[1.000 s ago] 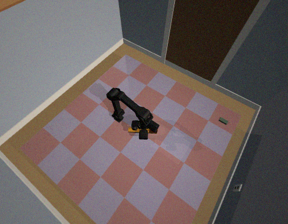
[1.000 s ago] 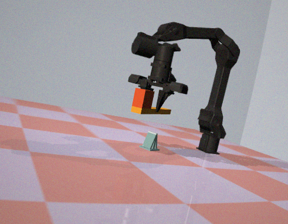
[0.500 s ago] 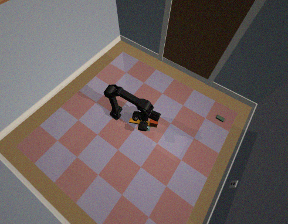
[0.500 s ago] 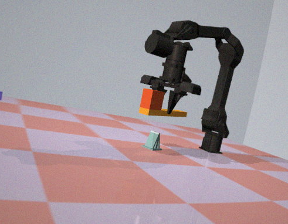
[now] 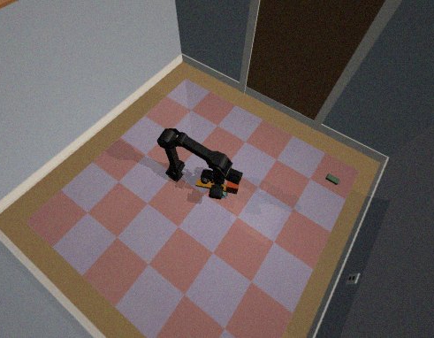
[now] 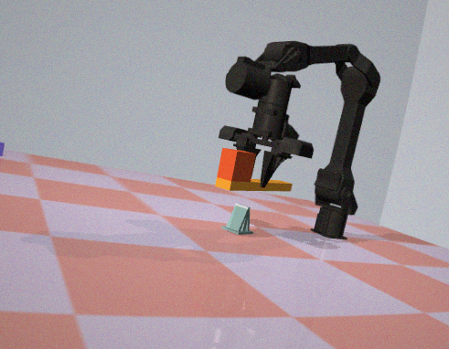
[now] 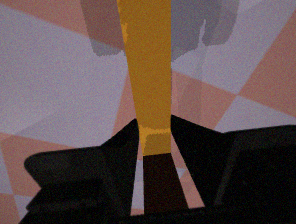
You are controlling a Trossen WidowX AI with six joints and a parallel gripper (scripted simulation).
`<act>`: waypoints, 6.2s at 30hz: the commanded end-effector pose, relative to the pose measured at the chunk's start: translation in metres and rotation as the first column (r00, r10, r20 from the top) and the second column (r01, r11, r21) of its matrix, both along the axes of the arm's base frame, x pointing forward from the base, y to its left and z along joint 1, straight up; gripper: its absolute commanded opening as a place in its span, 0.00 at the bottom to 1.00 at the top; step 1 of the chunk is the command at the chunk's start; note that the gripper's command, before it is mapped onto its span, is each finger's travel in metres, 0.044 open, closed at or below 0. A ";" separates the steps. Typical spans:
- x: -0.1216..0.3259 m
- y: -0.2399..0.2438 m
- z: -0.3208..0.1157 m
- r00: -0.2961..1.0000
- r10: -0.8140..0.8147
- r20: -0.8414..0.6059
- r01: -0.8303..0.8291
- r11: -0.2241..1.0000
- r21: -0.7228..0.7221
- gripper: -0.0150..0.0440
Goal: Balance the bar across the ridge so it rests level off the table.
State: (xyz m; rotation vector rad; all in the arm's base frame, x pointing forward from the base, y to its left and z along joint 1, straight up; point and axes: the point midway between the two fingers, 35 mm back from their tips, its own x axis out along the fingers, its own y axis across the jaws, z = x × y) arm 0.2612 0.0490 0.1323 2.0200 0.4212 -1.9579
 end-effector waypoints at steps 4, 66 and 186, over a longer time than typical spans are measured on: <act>-0.001 0.000 -0.013 1.000 -0.006 -0.003 0.006 1.000 0.001 0.25; -0.001 0.001 -0.028 1.000 -0.006 -0.003 0.006 1.000 0.001 0.25; -0.002 0.001 -0.038 1.000 -0.006 -0.003 0.006 1.000 0.001 0.25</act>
